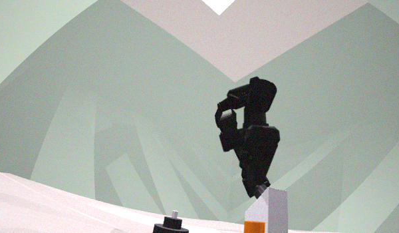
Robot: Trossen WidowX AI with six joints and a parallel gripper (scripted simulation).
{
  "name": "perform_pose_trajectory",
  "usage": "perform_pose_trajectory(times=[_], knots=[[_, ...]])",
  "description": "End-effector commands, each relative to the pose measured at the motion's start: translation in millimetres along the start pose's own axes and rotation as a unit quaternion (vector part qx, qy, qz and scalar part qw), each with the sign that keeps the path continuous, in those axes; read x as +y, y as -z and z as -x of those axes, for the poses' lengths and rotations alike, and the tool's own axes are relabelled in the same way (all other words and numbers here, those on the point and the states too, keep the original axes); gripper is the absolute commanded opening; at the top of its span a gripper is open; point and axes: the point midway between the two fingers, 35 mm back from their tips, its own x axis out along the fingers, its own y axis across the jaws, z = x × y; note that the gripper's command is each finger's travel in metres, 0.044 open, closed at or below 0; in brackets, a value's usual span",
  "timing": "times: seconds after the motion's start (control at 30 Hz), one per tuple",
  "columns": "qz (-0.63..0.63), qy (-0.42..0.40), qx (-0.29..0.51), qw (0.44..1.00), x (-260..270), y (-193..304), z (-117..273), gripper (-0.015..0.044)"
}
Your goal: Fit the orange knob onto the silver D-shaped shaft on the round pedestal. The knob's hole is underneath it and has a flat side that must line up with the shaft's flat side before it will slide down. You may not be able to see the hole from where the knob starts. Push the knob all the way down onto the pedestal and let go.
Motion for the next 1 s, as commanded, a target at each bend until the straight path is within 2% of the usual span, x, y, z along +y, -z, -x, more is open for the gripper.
perform_pose_trajectory(times=[0.0,0.1,0.97], knots=[[-0.007,0.006,0.004,1.0,-3,1,-12,0.044],[-0.007,0.007,0.004,1.0,-6,2,-36,0.044],[-0.007,0.007,0.003,1.0,-6,3,-76,0.044]])
